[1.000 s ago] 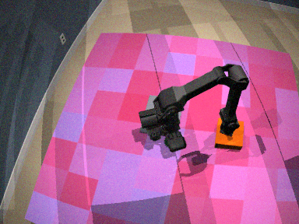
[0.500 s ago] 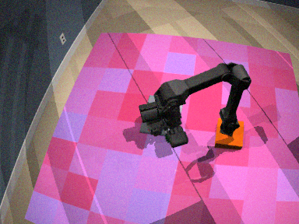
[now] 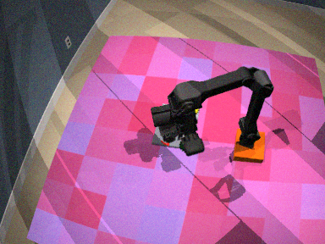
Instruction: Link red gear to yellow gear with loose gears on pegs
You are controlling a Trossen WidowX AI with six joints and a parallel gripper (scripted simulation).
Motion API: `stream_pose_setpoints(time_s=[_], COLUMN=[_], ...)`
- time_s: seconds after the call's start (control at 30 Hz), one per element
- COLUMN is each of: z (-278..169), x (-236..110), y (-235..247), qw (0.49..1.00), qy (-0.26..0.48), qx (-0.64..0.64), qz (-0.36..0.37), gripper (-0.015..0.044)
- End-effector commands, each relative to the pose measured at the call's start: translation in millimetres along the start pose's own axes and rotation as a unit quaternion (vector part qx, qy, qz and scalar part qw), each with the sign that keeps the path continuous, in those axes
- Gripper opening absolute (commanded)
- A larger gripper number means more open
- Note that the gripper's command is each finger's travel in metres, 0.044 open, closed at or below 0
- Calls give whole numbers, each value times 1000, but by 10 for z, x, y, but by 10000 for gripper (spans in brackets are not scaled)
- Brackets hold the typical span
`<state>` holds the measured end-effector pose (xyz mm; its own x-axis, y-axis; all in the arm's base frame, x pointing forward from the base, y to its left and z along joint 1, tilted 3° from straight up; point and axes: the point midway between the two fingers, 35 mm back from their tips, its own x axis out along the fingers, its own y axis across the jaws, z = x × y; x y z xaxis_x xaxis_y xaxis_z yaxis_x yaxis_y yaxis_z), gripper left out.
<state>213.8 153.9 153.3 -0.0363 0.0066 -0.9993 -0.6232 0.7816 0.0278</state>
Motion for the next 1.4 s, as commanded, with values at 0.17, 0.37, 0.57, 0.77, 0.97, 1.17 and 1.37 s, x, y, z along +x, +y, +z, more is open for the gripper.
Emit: stream_pose_setpoints(time_s=[0.17,0.37,0.57,0.77,0.97,1.17,1.37], z=[56,95,125,146,162,171,171], x=[60,98,138,179,221,264,308], y=[-175,-311,-452,-596,-740,-886,-1034], qw=[1000,1000,1000,1000,1000,1000,1000], qy=[-1,-2,-2,-3,-3,-3,-3], qx=[0,-1,3,9,8,7,6], qz=[2,1,-1,-4,-4,-5,-6], gripper=[0,0,0,0,0,0,0])
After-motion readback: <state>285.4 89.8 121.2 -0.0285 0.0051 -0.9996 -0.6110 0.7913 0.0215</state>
